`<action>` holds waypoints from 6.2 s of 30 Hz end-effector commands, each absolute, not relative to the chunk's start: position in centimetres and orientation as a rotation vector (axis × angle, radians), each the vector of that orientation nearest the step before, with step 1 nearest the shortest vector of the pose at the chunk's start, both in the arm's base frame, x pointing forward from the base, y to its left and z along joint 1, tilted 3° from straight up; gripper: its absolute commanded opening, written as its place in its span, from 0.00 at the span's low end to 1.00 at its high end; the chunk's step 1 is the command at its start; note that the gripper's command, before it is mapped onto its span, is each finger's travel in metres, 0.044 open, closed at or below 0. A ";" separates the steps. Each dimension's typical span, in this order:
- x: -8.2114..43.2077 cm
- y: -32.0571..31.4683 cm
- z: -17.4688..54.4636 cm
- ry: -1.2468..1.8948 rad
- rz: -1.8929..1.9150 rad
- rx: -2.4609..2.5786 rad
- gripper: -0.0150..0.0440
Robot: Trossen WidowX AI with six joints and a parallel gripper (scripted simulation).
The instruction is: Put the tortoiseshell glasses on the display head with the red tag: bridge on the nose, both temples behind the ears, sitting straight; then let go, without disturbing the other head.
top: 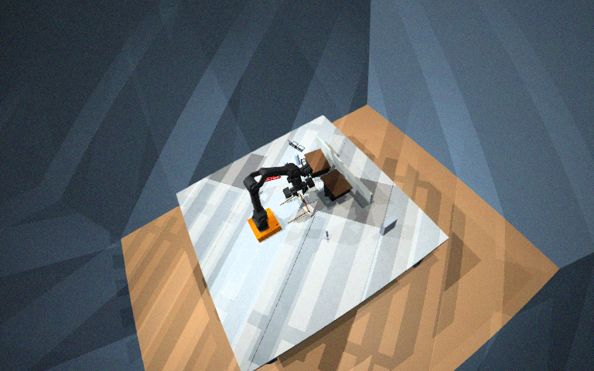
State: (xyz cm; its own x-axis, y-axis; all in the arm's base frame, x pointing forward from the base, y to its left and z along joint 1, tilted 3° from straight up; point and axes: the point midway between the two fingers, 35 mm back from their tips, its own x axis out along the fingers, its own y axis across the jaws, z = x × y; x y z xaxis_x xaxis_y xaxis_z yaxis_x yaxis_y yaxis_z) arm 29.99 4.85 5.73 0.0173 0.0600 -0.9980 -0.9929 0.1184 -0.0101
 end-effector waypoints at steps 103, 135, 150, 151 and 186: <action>24.2 11.5 13.4 0.763 1.726 -2.098 0.25; 16.7 15.5 17.5 -0.321 2.084 -3.304 0.25; 13.9 16.4 19.4 -0.995 1.954 -3.784 0.25; 13.9 16.4 19.4 -0.995 1.954 -3.784 0.25; 14.7 16.1 19.0 -0.664 1.958 -3.610 0.25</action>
